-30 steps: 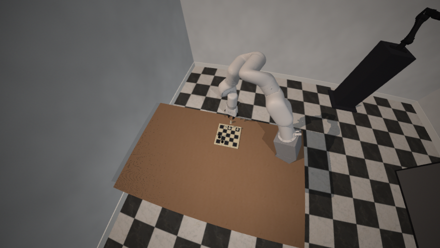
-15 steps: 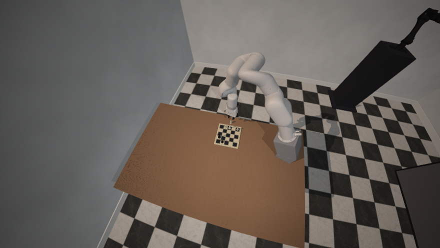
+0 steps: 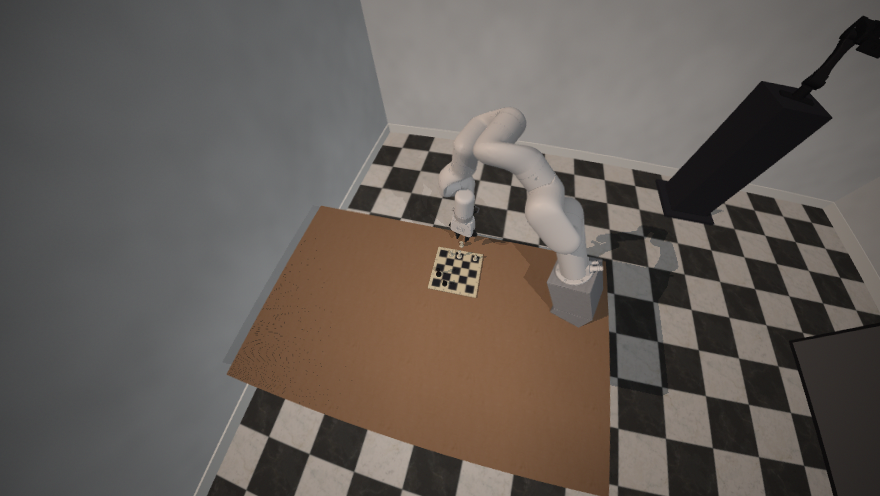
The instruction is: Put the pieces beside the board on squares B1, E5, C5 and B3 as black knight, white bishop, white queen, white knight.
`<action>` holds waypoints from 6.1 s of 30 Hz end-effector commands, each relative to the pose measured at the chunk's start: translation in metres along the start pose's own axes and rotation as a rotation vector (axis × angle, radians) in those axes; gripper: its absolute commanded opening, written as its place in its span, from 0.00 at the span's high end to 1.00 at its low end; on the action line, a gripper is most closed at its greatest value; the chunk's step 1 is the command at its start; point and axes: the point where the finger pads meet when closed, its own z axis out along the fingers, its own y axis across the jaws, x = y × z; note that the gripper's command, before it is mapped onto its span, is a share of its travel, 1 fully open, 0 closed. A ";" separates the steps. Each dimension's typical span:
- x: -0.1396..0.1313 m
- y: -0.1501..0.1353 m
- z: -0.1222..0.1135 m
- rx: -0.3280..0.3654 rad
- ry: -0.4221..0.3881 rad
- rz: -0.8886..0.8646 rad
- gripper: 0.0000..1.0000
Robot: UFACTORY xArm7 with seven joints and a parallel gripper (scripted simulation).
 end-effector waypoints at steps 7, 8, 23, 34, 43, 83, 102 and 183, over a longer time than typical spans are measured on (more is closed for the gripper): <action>0.000 -0.001 0.017 0.005 -0.002 0.000 0.61; 0.000 -0.001 0.017 0.005 -0.002 0.000 0.61; 0.000 -0.001 0.025 0.005 -0.002 0.000 0.61; 0.000 -0.001 0.025 0.005 -0.002 0.000 0.61; 0.000 -0.001 0.025 0.005 -0.002 0.000 0.61; 0.000 -0.003 0.025 0.005 -0.002 0.000 0.61; 0.000 -0.003 0.025 0.005 -0.002 0.000 0.61; 0.000 -0.003 0.059 0.005 -0.002 0.000 1.00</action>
